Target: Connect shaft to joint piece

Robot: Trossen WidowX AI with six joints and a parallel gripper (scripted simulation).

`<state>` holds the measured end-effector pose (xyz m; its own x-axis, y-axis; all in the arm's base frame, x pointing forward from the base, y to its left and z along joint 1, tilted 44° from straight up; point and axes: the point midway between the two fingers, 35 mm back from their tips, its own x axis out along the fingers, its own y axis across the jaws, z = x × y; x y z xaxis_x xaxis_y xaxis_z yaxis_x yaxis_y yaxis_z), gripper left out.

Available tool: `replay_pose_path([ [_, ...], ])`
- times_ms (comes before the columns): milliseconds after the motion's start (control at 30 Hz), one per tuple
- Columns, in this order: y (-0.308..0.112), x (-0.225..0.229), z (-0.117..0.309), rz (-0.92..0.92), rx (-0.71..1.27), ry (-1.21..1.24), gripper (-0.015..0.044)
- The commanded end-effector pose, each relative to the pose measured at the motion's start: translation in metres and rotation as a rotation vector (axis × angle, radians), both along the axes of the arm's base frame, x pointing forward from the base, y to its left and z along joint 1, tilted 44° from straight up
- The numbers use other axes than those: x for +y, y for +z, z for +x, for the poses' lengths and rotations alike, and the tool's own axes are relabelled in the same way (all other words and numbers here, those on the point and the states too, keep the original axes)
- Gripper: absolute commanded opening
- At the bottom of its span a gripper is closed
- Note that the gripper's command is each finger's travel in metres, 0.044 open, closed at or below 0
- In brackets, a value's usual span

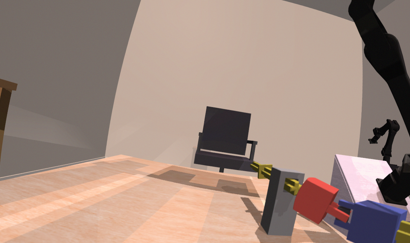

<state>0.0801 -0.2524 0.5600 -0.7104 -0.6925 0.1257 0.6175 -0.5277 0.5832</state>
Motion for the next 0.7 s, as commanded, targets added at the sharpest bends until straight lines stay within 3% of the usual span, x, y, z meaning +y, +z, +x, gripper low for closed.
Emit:
replay_pose_path([
  [0,0.000,0.000,0.000,0.000,0.000,0.000,0.0426],
  [333,0.015,0.009,-0.028,-0.014,0.062,-0.125,0.0440],
  [667,0.035,0.075,-0.132,-0.062,0.017,-0.450,0.0440],
])
